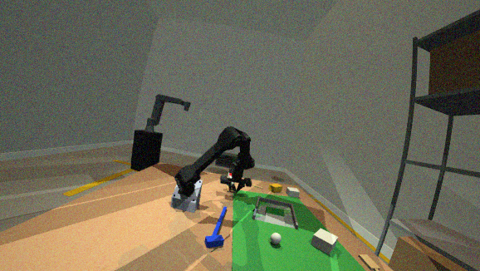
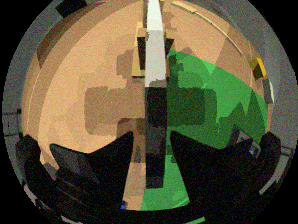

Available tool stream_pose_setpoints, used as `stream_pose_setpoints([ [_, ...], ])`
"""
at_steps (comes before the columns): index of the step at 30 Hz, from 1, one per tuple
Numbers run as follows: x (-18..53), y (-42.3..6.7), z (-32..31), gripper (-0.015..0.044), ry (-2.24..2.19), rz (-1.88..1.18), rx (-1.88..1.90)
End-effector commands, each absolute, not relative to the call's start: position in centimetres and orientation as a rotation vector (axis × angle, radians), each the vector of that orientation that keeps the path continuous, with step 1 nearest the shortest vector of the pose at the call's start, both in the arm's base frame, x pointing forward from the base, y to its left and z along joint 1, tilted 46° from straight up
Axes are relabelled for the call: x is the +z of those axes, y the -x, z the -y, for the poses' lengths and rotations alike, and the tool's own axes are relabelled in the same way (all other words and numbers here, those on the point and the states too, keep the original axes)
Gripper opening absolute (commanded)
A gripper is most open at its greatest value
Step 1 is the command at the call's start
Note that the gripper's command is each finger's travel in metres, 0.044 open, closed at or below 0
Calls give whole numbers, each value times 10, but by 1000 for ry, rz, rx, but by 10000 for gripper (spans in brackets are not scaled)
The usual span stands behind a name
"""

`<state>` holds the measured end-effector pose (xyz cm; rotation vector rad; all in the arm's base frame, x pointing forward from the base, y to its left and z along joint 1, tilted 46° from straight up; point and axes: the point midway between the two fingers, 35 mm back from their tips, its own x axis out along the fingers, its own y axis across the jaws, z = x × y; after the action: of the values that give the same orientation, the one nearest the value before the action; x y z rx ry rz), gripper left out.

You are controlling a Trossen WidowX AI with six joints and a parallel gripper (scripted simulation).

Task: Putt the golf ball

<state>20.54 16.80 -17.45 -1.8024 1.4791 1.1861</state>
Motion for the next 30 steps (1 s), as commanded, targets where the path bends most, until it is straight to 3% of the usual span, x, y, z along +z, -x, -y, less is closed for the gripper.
stream_pose_setpoints([
  [1,-174,-205,-168,99,1802,-1479,1186],
  [3,-174,-205,-168,46,1802,-1479,1186],
  [10,-174,-205,-169,0,1802,-1479,1186],
  [30,-108,-198,-233,0,1807,-1476,1176],
])
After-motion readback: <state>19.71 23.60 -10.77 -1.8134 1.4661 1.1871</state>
